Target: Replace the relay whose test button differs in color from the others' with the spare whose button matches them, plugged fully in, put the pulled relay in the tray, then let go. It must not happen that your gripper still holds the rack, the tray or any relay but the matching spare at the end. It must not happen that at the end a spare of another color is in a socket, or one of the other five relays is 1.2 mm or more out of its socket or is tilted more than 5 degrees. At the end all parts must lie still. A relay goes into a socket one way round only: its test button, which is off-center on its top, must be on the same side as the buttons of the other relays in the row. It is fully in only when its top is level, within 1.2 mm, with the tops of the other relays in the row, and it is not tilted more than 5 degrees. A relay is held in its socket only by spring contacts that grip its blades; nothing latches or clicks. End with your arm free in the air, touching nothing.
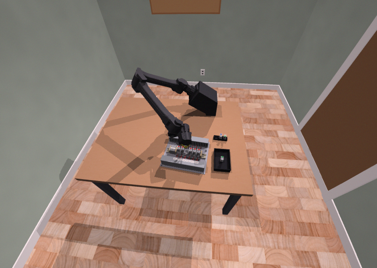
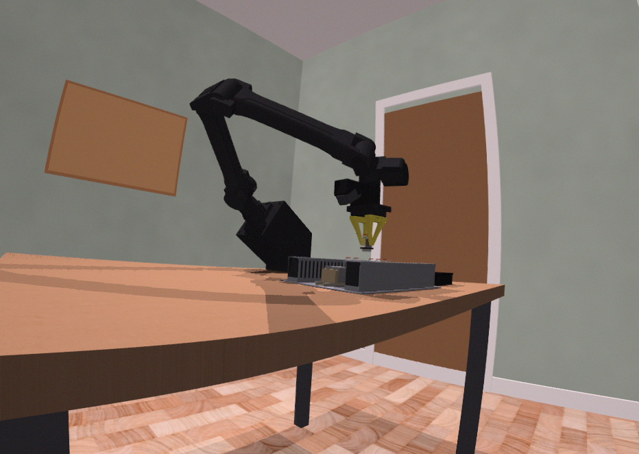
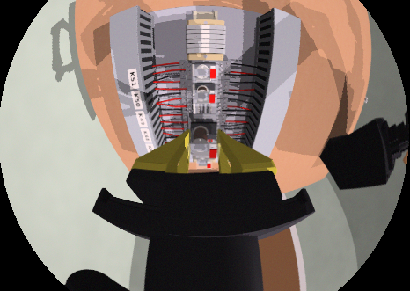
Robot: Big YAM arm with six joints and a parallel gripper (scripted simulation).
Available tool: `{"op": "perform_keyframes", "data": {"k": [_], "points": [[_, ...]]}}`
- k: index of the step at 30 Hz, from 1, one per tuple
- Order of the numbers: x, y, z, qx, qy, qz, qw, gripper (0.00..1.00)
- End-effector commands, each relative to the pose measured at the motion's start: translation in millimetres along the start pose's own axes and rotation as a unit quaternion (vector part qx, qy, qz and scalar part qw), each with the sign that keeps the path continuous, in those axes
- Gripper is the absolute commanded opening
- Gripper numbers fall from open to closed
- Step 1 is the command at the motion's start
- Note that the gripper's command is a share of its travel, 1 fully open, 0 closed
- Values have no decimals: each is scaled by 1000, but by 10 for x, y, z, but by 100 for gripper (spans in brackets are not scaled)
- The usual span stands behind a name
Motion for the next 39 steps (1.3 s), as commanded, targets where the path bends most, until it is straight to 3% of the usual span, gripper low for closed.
{"op": "perform_keyframes", "data": {"k": [1, 39], "points": [[63, 74, -21, -2, 5, 3, 1000, 0], [45, 104, -13, -3, 3, 3, 1000, 0]]}}
Point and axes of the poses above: the point where the finger pads meet when closed, its own y axis out along the fingers, its own x axis across the jaws, z = x × y, the point moved 4 cm from there along -y, back along the fingers, and after that the axes turned 3 degrees about y, right-handed, at the moved point
